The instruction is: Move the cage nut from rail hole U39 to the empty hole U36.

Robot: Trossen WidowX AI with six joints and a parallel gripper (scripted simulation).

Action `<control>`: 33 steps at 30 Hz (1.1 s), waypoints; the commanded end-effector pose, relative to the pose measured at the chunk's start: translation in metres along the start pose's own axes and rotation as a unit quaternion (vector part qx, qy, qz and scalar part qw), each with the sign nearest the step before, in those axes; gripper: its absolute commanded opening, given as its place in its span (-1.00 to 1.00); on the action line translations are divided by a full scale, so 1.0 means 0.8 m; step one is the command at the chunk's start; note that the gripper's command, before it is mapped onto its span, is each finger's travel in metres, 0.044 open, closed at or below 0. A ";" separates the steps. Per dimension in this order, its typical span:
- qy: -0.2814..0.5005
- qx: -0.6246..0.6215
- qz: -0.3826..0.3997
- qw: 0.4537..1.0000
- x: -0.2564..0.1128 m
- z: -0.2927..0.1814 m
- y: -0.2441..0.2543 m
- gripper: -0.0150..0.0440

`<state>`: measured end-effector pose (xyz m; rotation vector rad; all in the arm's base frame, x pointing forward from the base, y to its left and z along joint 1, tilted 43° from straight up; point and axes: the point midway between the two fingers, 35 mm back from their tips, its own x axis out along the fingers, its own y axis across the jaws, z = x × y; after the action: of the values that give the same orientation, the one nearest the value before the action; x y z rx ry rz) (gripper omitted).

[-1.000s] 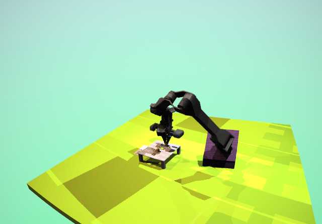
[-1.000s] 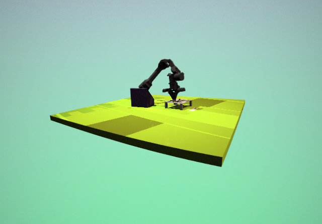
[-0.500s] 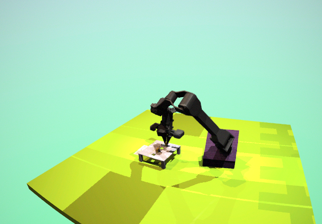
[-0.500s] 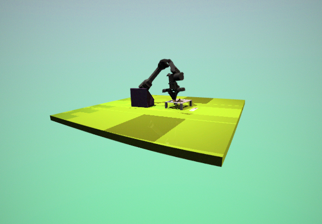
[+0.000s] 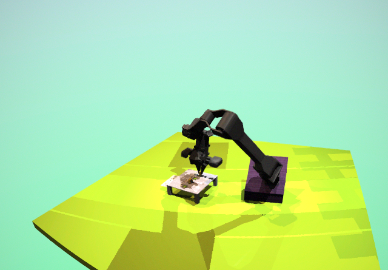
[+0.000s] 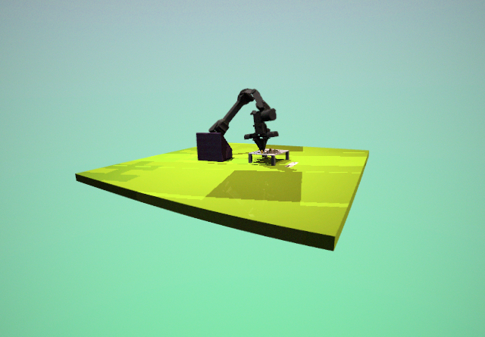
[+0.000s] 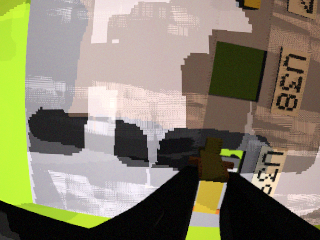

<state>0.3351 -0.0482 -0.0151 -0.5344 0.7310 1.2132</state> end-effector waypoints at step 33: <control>-0.001 0.003 -0.023 1.000 0.000 0.001 0.004 -0.39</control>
<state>0.3333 -0.0479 -0.0153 -0.5466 0.7171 1.1743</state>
